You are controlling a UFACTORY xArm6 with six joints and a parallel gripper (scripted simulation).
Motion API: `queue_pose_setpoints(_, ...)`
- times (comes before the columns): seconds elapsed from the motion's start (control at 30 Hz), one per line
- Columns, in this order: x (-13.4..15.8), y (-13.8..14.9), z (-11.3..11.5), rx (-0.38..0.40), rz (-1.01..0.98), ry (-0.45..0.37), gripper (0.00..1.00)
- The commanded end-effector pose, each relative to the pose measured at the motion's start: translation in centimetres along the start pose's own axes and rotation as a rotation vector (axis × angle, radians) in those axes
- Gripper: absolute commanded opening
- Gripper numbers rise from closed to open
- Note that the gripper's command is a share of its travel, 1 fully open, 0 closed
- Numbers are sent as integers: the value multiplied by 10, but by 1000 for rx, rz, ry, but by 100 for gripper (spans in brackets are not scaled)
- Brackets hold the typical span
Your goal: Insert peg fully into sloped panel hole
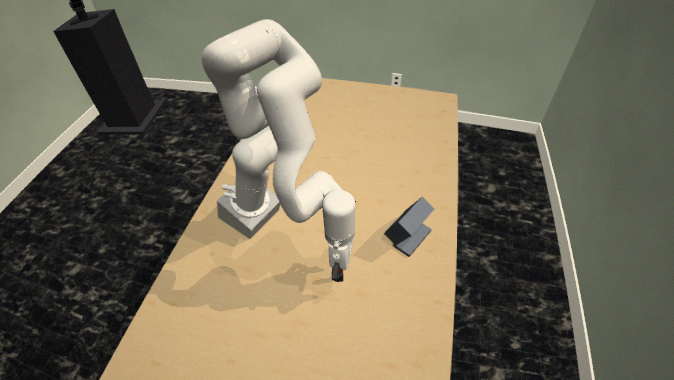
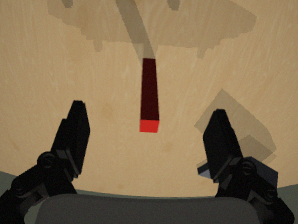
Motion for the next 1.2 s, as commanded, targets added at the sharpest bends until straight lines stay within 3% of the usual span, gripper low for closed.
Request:
queue_pose_setpoints(0.0, 1, 0, -5, -2, 0, -3, 100)
queue_pose_setpoints(0.27, 1, 0, -9, -2, 0, -3, 100)
queue_pose_setpoints(0.7, 1, 0, -8, -1, 0, -2, 2)
queue_pose_setpoints(0.93, 1, 0, -4, -1, 0, -2, 0)
queue_pose_setpoints(1.17, 2, -1, 34, -2, 0, -3, 0)
Point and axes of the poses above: the point where the finger pads meet when closed, its own z axis back along the fingers, its own y axis across the jaws, x = y × z, the point moved 5 cm from there along z, back along the fingers, and after that the axes turned 3 degrees about z, right-handed, at the moved point
